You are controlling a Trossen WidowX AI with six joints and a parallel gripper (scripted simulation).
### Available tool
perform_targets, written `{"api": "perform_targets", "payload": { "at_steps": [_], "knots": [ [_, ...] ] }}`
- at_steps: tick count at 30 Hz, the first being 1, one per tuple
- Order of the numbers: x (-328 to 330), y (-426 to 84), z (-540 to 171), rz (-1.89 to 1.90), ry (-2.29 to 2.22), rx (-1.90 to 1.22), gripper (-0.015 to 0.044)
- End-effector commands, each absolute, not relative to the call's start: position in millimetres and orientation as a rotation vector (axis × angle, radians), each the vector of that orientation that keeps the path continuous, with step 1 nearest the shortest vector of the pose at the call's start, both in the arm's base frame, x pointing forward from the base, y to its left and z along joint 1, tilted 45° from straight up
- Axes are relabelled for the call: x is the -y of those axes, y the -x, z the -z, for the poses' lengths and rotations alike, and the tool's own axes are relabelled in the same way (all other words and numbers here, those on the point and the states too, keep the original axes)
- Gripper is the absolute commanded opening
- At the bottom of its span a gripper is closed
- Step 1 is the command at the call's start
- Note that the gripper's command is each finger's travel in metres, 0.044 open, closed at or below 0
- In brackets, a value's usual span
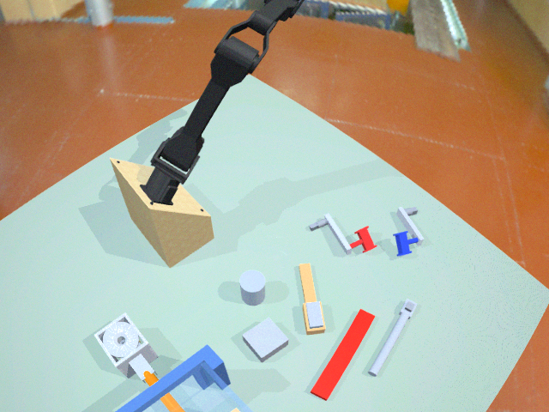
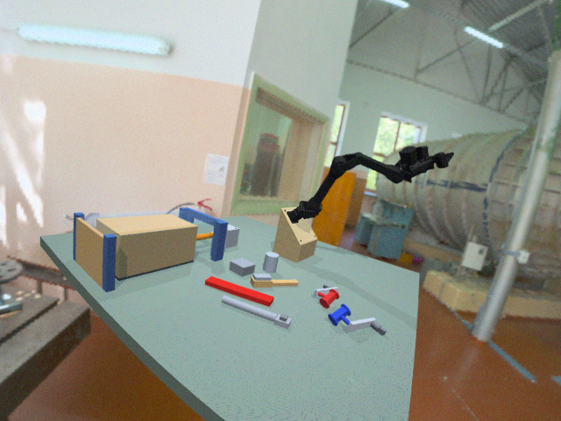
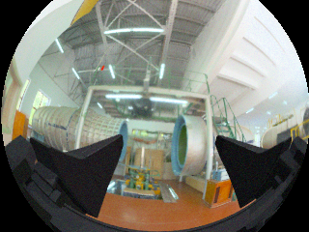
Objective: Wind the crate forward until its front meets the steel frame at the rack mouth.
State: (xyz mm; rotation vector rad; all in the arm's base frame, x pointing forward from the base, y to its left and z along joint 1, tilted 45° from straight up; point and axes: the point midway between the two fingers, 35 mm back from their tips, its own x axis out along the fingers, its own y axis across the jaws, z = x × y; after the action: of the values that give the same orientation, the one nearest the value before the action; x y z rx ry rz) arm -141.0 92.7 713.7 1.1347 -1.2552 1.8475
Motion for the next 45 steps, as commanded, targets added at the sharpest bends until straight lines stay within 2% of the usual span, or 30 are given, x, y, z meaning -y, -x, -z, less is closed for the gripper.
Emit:
{"api": "perform_targets", "payload": {
  "at_steps": [1,7,19,32,38,45],
  "knots": [
    [-134.7,149.4,-696.6,-1.789,-0.902,1.312,0.044],
    [-195.9,156.6,-668.8,-1.739,-0.578,1.363,0.044],
    [-316.4,117.7,-589.6,-1.646,0.053,1.347,0.044],
    [-416.3,-14.2,-452.0,-1.532,0.815,1.176,0.044],
    [-424.7,-86.0,-381.4,-1.537,1.098,1.029,0.044],
    [-401.6,-166.3,-299.1,-1.588,1.355,0.817,0.044]
  ]
}}
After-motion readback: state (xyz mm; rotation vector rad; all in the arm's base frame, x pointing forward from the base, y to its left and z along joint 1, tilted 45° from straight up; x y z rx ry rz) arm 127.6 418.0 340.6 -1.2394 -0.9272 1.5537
